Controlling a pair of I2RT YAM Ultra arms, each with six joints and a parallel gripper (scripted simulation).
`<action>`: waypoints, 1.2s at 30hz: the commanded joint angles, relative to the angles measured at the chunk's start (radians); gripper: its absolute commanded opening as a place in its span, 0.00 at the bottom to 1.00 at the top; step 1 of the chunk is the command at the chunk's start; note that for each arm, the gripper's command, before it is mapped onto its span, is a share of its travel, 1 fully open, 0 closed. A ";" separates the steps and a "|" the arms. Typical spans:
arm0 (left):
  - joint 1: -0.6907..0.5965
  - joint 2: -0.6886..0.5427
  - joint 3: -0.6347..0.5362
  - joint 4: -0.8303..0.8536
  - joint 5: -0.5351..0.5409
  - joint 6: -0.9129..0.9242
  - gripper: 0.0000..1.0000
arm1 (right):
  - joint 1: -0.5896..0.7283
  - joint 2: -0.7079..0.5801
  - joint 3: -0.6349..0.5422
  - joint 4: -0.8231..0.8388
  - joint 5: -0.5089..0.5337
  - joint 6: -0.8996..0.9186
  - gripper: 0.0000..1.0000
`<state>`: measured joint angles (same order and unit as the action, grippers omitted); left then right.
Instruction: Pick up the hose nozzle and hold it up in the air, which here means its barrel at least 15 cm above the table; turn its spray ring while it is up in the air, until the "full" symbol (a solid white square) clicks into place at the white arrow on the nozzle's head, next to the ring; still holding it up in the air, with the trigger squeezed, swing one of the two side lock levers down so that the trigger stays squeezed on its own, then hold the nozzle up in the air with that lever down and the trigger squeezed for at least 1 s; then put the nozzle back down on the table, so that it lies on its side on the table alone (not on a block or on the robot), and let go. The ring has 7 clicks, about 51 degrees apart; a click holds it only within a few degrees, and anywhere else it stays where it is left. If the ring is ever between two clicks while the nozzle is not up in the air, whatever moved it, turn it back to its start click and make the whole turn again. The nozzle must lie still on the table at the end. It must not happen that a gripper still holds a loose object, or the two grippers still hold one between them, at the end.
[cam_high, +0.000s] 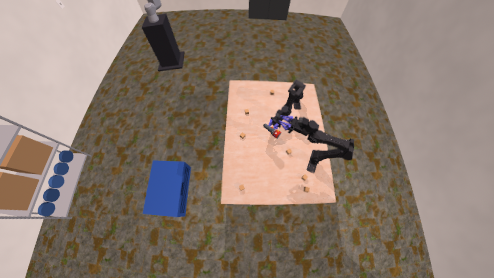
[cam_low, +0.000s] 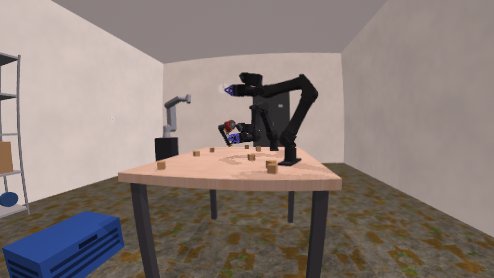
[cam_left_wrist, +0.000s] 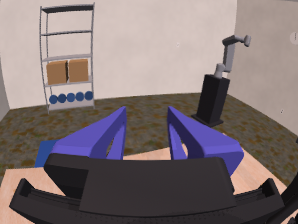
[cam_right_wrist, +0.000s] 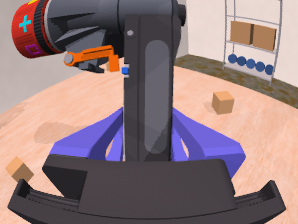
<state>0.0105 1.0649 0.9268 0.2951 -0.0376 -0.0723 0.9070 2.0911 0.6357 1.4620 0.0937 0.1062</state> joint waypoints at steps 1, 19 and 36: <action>-0.006 -0.004 0.005 -0.003 -0.005 -0.002 0.37 | -0.001 -0.051 -0.006 0.077 0.001 0.013 0.35; -0.006 -0.004 0.005 -0.001 -0.005 -0.002 0.37 | -0.116 -0.256 0.215 -0.654 -0.145 -0.099 0.35; -0.006 -0.004 0.005 -0.001 -0.005 -0.002 0.37 | -0.287 -0.127 0.536 -1.297 -0.373 -0.338 0.35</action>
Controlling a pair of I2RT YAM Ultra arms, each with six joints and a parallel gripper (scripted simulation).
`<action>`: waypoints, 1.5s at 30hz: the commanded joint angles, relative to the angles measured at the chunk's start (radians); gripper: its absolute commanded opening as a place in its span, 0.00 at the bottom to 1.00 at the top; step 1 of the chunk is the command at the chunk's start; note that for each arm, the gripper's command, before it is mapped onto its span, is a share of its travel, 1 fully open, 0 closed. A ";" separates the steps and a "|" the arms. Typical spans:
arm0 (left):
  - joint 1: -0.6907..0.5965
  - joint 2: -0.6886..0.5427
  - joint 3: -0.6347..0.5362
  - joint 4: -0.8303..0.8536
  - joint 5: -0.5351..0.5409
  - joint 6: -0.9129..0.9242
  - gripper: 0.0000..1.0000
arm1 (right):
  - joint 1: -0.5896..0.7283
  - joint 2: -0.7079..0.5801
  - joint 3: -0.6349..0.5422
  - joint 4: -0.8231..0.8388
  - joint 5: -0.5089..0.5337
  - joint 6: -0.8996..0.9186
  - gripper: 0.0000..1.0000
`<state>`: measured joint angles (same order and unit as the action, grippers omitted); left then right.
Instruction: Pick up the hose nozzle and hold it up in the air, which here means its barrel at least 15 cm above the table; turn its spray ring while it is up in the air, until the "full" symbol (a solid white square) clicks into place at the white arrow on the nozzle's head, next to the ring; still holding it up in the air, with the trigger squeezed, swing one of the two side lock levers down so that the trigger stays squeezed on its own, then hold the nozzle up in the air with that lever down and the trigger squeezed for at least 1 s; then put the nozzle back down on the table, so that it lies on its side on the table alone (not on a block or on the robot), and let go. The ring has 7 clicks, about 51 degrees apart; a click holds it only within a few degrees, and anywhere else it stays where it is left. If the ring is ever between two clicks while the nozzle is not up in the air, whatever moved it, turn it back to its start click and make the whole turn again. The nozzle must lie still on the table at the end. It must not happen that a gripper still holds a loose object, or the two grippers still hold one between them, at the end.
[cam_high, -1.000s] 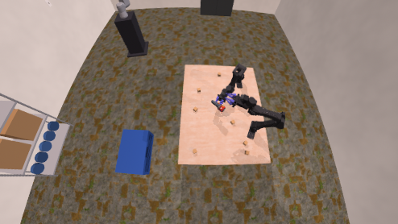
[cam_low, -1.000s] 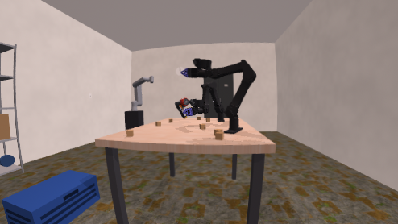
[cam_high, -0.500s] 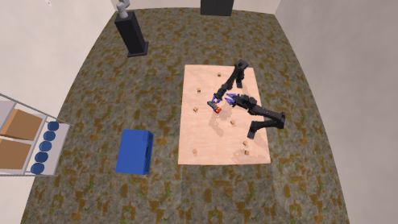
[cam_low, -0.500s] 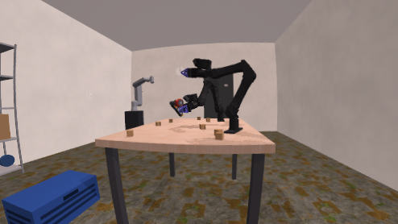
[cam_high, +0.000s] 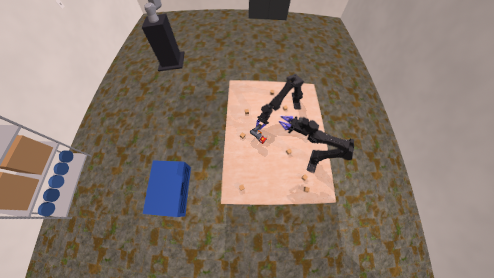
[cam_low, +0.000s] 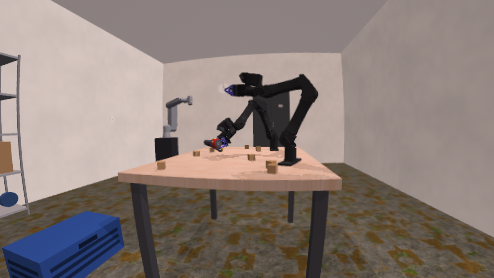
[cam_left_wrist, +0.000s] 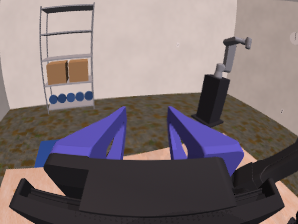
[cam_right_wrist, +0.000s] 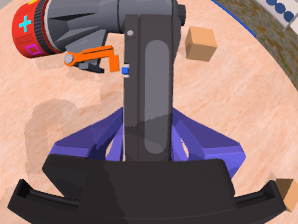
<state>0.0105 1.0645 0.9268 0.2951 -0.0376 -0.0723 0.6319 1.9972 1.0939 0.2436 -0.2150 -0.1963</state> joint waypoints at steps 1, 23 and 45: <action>-0.006 -0.003 0.005 -0.001 -0.005 -0.002 0.37 | -0.031 -0.036 0.094 -0.120 -0.078 -0.049 0.35; -0.006 -0.003 0.005 -0.001 -0.005 -0.002 0.37 | -0.255 0.131 0.484 -0.973 -0.333 -0.345 0.35; -0.006 -0.003 0.005 -0.001 -0.005 -0.002 0.37 | -0.249 0.164 0.411 -0.824 -0.309 -0.314 0.35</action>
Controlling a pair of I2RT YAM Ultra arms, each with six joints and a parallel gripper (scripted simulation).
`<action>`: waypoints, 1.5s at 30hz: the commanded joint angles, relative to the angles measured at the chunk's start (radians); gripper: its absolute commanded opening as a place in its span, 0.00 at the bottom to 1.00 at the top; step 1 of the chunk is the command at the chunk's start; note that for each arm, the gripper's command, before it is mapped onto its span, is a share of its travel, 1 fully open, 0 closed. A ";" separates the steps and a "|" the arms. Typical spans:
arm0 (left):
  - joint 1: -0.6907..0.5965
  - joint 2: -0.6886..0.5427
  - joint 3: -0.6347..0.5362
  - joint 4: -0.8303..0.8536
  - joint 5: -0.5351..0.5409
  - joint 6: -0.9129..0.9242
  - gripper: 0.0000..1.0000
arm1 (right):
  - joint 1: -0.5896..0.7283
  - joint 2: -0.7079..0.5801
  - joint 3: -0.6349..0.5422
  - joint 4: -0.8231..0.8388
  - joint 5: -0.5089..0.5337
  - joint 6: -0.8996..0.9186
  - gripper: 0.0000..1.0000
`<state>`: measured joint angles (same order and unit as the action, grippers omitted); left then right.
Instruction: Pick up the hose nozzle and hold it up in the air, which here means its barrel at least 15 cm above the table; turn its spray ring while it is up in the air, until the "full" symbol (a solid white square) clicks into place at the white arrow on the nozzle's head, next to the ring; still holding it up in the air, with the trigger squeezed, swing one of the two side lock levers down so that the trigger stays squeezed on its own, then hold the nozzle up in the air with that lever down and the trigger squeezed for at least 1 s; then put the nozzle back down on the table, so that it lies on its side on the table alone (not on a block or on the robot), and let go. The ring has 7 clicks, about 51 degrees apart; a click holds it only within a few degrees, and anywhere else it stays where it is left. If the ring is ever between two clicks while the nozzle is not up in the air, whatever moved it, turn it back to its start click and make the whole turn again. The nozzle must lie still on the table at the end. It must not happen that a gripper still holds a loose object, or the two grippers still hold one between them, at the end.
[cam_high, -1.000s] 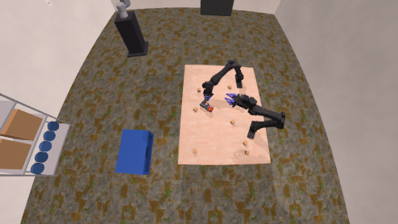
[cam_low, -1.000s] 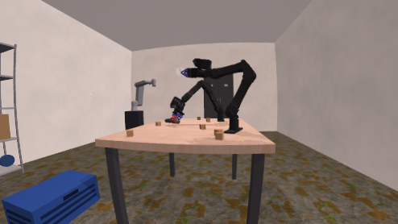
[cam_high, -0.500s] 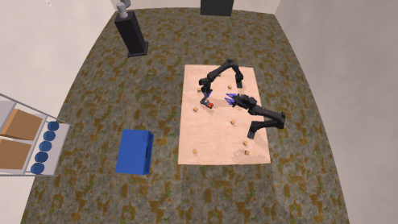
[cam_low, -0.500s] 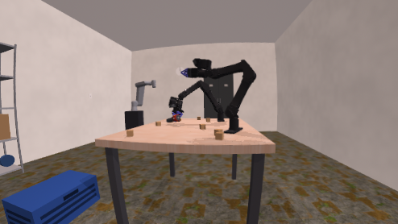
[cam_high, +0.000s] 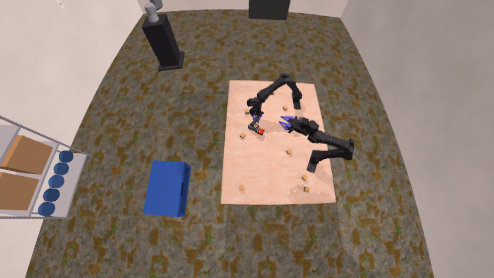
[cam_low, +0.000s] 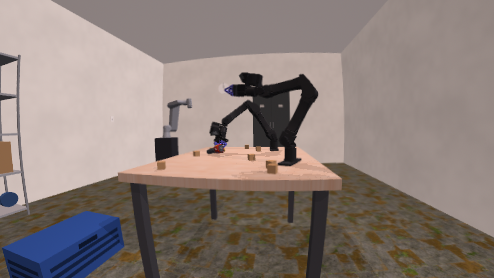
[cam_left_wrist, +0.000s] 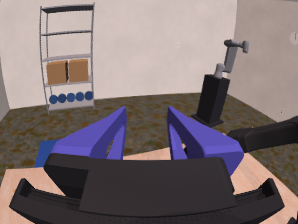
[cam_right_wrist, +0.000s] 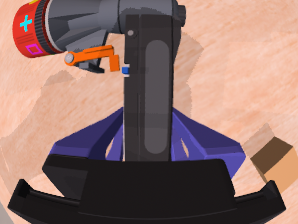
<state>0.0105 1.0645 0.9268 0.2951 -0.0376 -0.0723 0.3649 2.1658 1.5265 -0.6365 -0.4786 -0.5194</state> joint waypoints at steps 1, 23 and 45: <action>-0.006 -0.003 0.005 -0.001 -0.005 -0.002 0.37 | 0.022 0.002 -0.003 0.058 -0.046 0.011 0.35; -0.006 -0.003 0.005 -0.001 -0.005 -0.002 0.37 | 0.006 -0.014 -0.015 0.136 -0.059 0.048 0.35; -0.006 -0.003 0.005 -0.001 -0.005 -0.002 0.37 | 0.006 -0.034 -0.004 0.169 -0.063 0.065 0.49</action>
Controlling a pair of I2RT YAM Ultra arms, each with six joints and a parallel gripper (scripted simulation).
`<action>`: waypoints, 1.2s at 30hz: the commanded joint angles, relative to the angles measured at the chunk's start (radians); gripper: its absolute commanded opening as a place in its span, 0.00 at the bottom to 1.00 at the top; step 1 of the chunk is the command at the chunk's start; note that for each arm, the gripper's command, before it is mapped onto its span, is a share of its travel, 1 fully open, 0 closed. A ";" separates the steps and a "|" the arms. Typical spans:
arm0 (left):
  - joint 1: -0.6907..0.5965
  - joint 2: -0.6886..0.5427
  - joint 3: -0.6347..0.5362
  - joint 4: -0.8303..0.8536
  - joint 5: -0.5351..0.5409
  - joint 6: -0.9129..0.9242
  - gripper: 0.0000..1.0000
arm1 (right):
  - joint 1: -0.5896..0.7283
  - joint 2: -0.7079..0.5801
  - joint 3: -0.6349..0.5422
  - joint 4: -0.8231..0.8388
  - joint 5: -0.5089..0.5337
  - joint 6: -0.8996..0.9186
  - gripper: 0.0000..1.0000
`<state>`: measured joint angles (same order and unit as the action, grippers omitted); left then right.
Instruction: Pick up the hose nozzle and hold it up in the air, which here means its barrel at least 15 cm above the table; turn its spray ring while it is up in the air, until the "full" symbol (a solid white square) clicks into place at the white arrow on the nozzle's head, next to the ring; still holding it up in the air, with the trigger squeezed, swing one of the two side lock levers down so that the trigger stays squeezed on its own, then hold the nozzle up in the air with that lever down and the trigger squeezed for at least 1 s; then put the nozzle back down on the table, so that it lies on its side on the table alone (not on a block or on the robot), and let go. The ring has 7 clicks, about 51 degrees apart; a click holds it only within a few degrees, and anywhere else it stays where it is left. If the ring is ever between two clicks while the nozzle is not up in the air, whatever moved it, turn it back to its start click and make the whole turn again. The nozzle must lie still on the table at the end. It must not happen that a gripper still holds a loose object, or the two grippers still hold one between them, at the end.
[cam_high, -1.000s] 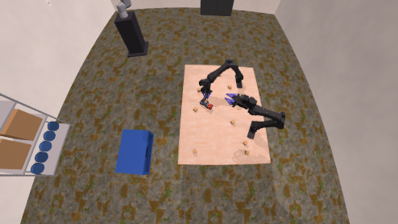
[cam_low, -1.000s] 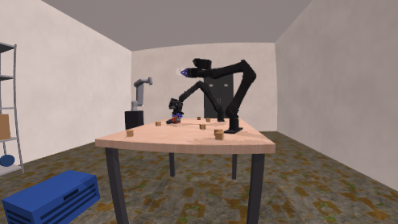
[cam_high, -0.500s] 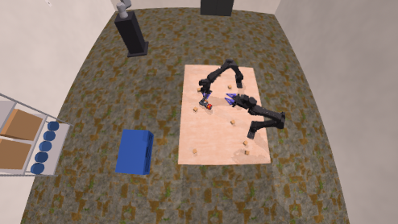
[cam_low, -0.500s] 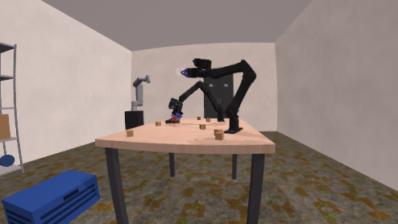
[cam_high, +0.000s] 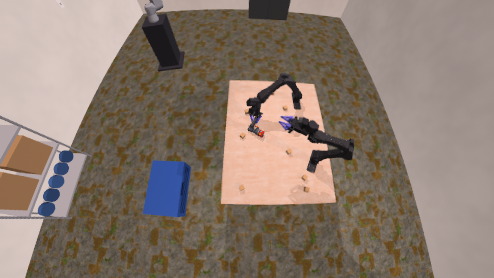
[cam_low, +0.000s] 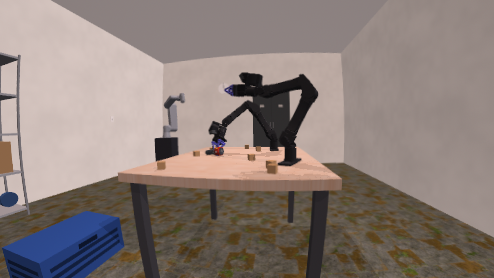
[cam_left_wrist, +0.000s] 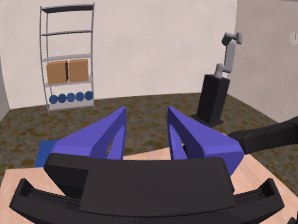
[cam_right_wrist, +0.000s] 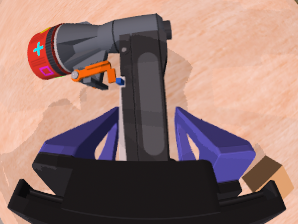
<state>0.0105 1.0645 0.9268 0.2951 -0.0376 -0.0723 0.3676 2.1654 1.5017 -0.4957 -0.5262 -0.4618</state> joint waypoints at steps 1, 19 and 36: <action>-0.006 -0.003 0.005 -0.001 -0.005 -0.002 0.37 | 0.003 -0.033 0.020 0.028 -0.015 0.007 0.49; -0.006 -0.003 0.005 -0.001 -0.005 -0.002 0.37 | -0.066 -0.116 0.028 -0.133 -0.043 -0.062 0.49; -0.006 -0.003 0.005 -0.001 -0.005 -0.002 0.37 | -0.087 -0.132 0.027 -0.180 -0.051 -0.089 0.49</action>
<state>0.0105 1.0645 0.9268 0.2951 -0.0376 -0.0723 0.2802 2.0308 1.4975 -0.6579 -0.5613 -0.5423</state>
